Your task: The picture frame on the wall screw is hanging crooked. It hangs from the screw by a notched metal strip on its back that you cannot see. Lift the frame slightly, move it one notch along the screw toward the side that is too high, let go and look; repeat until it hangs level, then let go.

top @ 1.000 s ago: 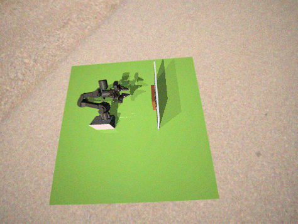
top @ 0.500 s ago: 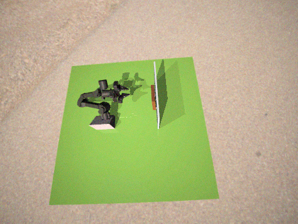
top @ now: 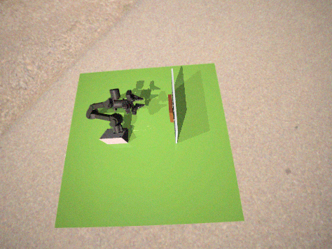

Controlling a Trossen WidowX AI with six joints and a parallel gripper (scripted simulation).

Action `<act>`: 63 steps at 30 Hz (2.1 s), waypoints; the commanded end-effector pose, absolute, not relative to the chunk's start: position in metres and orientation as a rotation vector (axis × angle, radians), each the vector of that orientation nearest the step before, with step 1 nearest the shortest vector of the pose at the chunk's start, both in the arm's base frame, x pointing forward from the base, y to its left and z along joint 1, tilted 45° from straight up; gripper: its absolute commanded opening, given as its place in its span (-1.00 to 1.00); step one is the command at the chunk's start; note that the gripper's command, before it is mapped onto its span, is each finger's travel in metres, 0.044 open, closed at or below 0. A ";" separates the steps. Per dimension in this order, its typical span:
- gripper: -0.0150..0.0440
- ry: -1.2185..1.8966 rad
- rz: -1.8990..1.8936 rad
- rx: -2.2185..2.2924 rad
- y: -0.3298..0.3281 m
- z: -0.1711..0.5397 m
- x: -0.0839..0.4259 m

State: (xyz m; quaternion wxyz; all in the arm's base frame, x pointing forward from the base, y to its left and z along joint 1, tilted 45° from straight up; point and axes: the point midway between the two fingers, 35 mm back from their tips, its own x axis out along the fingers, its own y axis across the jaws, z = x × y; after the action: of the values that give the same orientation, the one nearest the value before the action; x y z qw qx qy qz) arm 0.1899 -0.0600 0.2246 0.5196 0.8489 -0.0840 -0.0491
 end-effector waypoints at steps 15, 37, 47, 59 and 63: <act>0.39 -0.216 -0.096 2.191 -0.049 0.195 0.255; 0.39 -0.216 -0.096 2.190 -0.055 0.199 0.268; 0.39 -0.218 -0.092 2.190 -0.066 0.194 0.324; 0.39 -0.218 -0.092 2.190 -0.067 0.193 0.327; 0.39 -0.218 -0.092 2.190 -0.067 0.193 0.327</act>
State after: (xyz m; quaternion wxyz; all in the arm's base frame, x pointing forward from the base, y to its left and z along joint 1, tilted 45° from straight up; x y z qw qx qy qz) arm 0.3268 -0.0661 0.1931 0.4538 0.8861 -0.0867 -0.0372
